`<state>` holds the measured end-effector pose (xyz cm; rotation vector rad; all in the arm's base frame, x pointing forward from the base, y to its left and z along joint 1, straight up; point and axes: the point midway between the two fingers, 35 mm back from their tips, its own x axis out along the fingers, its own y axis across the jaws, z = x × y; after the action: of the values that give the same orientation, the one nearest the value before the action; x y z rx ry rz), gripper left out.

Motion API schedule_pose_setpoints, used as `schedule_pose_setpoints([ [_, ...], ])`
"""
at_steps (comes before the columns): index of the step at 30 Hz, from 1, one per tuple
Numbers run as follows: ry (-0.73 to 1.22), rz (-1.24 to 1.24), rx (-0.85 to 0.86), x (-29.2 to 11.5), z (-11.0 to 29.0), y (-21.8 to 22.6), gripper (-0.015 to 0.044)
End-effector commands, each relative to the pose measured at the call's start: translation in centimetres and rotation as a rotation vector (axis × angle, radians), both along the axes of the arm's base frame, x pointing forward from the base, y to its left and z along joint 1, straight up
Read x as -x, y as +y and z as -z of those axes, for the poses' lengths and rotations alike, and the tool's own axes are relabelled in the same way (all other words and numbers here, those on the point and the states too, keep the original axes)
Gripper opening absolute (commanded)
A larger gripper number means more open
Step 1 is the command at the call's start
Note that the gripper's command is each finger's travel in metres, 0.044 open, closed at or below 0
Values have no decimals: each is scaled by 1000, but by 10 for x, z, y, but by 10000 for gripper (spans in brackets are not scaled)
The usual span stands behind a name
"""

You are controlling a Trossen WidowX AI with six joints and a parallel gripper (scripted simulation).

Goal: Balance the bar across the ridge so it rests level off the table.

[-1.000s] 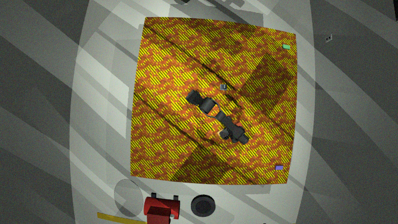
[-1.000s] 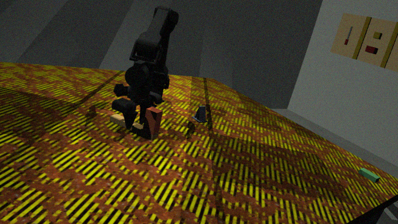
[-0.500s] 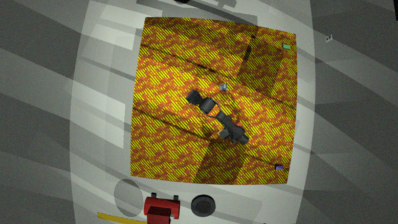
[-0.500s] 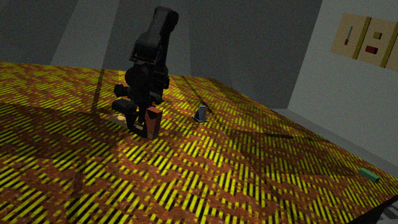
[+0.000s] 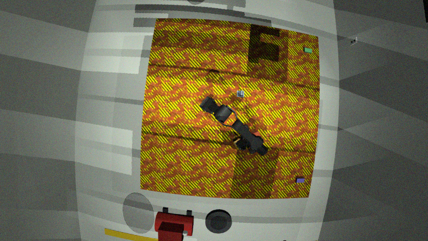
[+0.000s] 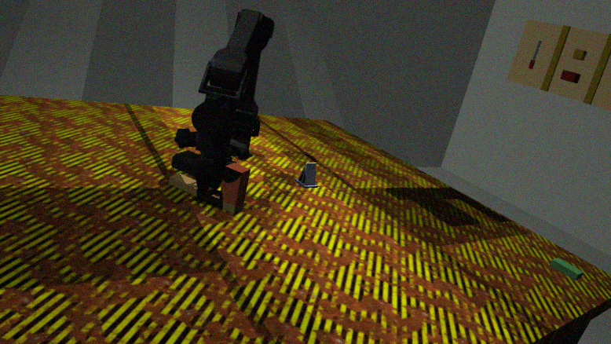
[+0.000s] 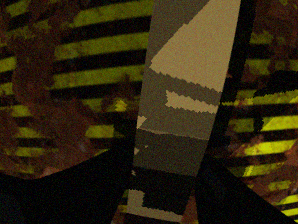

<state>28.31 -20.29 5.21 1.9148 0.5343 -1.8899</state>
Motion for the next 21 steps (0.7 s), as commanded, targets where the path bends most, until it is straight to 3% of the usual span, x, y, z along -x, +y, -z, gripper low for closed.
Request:
schedule_pose_setpoints([
  [1, -10, 0, 8, -3, -11, -2, 0],
  [21, -9, 2, 9, -4, -62, -3, 0],
])
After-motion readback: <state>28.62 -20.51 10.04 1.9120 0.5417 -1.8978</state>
